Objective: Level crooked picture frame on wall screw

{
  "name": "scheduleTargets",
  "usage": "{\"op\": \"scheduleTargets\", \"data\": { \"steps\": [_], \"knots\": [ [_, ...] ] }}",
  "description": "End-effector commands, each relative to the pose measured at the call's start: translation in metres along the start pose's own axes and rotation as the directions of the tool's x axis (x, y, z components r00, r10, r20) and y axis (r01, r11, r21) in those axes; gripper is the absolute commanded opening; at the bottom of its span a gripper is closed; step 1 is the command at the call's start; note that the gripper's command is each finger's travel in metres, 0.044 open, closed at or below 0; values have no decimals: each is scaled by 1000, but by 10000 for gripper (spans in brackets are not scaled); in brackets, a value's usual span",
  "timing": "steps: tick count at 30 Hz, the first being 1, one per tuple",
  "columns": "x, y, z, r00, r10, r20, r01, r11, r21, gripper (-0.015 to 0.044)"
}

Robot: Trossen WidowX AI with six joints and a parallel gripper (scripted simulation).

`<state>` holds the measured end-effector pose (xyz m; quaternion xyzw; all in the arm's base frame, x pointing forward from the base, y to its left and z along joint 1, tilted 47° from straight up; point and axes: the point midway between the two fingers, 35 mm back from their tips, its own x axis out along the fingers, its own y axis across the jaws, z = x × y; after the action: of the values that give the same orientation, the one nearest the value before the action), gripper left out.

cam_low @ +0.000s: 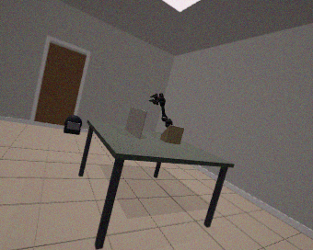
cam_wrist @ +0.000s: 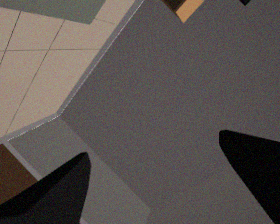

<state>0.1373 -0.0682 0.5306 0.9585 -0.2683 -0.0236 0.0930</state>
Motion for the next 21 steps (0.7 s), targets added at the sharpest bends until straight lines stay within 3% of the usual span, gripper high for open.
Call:
{"op": "scheduleTargets", "data": {
  "steps": [1,5,10,16,21],
  "knots": [
    [0,-1,1,1000,-2,0,2,1000,-12,374],
    [6,-29,18,999,-40,-9,36,964,-263,269],
    [17,-67,50,995,-99,-20,66,793,-606,260],
    [33,-106,101,985,-169,-30,48,440,-897,260],
    [46,-131,150,973,-227,-35,-17,80,-997,260]
  ]
}}
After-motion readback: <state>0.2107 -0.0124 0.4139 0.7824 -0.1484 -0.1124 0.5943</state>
